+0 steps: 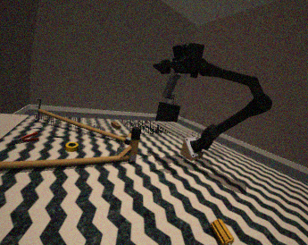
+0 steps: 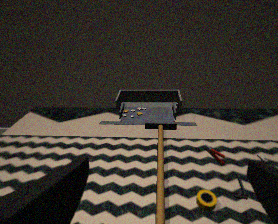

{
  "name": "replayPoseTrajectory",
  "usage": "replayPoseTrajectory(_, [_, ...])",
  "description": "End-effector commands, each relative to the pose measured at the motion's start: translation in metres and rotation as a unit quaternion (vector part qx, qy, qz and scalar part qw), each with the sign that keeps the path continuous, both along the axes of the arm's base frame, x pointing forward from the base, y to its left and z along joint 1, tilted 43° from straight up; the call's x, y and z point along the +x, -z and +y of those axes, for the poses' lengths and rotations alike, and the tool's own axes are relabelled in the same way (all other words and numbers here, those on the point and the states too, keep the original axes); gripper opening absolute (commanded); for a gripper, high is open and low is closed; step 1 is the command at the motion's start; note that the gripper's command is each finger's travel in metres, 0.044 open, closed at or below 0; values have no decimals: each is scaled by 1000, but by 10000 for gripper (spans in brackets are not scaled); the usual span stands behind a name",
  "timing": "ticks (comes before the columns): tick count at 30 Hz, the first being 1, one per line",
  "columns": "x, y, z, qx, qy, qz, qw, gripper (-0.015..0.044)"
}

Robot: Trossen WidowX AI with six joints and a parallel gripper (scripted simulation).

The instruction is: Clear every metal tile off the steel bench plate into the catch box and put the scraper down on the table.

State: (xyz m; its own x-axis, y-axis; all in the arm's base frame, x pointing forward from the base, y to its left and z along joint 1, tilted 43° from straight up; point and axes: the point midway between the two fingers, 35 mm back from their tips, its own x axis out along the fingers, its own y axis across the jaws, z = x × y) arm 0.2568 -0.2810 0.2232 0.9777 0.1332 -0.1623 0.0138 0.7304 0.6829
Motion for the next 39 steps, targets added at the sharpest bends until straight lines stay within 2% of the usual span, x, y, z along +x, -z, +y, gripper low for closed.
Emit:
replayPoseTrajectory(1, [13,26,12,14,-14,28,999,440])
replayPoseTrajectory(19, [49,112,84,30,-99,150,983,440])
replayPoseTrajectory(34, [46,177,158,19,-200,260,944,440])
replayPoseTrajectory(39, [45,179,161,18,-205,265,942,440])
